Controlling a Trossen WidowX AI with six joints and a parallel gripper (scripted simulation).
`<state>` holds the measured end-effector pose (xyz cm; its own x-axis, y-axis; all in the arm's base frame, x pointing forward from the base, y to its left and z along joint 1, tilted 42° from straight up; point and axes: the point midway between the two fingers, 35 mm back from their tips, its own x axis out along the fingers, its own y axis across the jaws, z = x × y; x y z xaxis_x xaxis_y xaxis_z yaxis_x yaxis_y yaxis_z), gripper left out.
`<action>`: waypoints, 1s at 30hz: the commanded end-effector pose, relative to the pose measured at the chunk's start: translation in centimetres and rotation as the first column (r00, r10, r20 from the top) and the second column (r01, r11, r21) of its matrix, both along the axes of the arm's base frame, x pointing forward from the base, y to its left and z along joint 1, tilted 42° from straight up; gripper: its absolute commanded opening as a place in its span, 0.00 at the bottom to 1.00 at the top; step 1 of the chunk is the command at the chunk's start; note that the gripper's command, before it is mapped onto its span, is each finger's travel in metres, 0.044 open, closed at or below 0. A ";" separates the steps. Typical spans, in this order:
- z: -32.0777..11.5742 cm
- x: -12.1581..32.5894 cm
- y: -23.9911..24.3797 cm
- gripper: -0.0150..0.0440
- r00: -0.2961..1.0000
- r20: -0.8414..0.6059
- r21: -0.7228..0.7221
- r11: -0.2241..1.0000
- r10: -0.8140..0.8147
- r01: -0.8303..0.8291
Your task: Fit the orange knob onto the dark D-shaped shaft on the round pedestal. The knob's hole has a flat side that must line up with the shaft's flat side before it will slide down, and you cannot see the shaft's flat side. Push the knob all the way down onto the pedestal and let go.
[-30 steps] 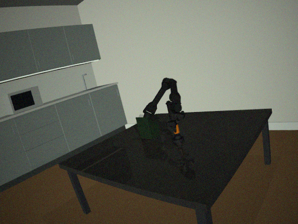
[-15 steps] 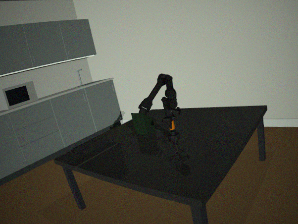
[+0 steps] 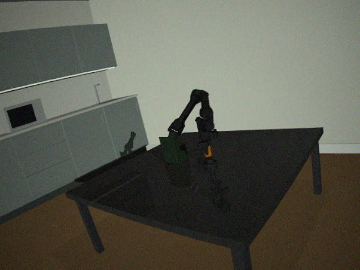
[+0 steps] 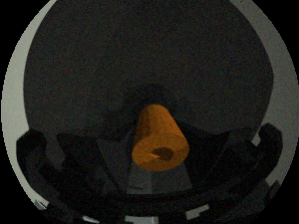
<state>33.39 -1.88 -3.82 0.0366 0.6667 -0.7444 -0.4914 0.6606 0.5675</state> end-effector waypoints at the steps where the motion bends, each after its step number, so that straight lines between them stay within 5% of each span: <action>1: 0.1 0.2 -0.2 0.25 0.995 0.069 -0.010 0.997 0.072 -0.072; 30: 0.2 0.0 -0.1 0.25 0.992 0.086 -0.013 0.996 0.092 -0.091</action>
<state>33.36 -1.75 -3.90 0.0357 0.6662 -0.7449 -0.5796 0.6211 0.5276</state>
